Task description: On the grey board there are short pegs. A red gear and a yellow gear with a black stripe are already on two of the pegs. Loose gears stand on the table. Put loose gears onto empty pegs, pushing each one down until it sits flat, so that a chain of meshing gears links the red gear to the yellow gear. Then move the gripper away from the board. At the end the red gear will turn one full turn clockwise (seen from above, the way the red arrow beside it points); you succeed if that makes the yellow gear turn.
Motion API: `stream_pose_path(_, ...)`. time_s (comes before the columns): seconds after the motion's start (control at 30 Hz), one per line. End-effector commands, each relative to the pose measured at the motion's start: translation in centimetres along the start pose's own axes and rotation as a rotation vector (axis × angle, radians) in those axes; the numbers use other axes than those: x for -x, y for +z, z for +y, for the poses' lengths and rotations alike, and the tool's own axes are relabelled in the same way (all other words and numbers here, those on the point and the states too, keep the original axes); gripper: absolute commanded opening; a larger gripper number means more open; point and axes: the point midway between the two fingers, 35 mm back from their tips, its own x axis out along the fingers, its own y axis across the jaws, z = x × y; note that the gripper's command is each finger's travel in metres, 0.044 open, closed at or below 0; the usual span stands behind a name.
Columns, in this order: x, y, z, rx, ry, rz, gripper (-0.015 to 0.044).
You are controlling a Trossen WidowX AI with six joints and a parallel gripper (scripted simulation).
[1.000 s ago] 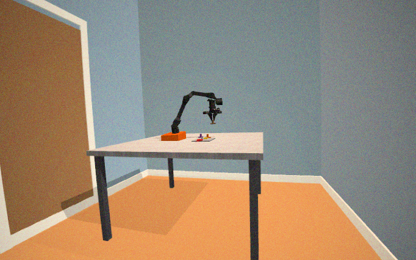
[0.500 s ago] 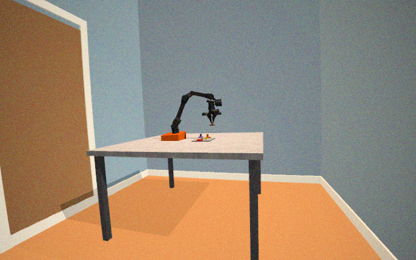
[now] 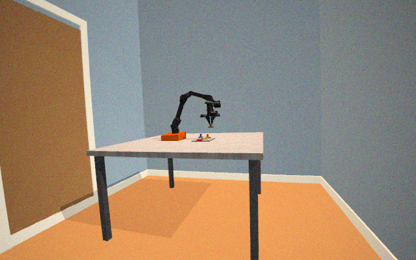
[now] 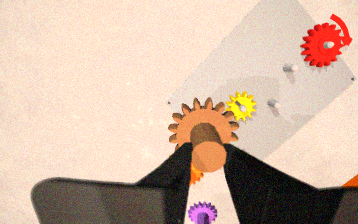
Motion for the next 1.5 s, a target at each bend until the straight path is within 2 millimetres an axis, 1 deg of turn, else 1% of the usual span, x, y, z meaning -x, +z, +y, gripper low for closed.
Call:
stream_pose_path(0.0, -0.6, 0.5, -0.9, 0.003, -0.01, -0.001, 0.0)
stream_pose_path(0.7, -2.8, 3.3, -5.8, 0.001, -0.014, -0.004, 0.0)
stream_pose_path(1.47, -5.3, 4.9, -11.4, 0.003, -0.021, -0.006, 0.0)
